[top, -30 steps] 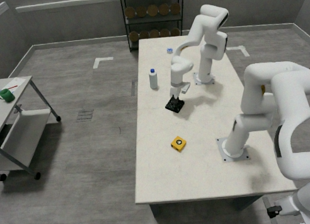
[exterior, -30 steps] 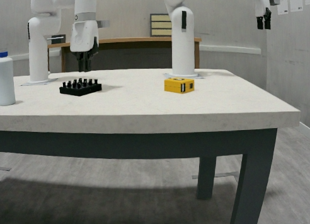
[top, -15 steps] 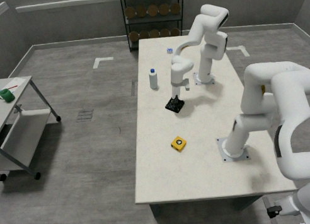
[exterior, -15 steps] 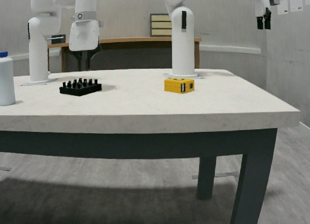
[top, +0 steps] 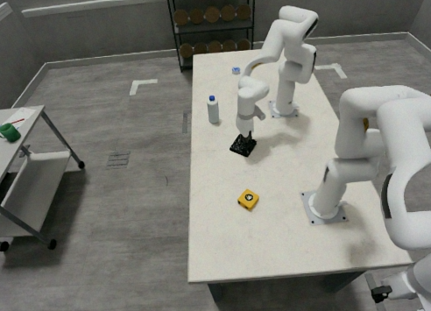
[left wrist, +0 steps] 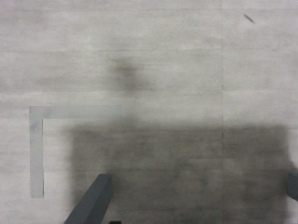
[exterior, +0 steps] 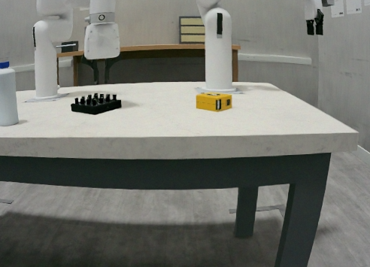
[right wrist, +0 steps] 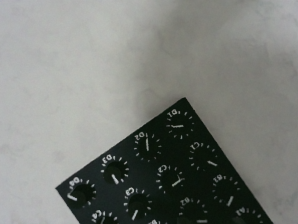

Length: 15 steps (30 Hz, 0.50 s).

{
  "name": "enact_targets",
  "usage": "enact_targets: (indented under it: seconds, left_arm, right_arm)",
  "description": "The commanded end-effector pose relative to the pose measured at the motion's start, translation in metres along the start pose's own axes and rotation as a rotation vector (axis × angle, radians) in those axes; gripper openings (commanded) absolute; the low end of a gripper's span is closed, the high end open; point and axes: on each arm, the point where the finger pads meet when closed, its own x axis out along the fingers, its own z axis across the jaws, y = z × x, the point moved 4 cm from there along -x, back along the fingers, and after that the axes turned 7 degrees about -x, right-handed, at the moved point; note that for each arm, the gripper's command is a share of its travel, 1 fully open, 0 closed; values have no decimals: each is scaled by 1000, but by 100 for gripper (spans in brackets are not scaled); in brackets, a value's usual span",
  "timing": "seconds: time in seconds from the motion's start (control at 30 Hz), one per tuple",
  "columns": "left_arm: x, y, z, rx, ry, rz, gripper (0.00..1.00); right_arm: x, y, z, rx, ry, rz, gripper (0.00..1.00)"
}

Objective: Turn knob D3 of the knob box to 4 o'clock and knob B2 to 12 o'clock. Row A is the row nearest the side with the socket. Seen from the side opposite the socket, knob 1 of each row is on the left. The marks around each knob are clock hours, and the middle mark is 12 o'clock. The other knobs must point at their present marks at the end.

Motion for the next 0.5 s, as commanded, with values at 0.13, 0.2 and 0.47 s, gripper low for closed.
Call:
enact_targets:
  seconds: [0.13,0.2,0.47]
  left_arm:
    - [-2,1,0,0,-1,4,100]
    - [-2,1,0,0,-1,4,100]
    - [-2,1,0,0,-1,4,100]
  right_arm:
    - [-3,-1,0,-290,-13,0,21]
    - [-4,-1,0,-357,-13,0,21]
    - [-5,-1,0,-607,-13,-2,21]
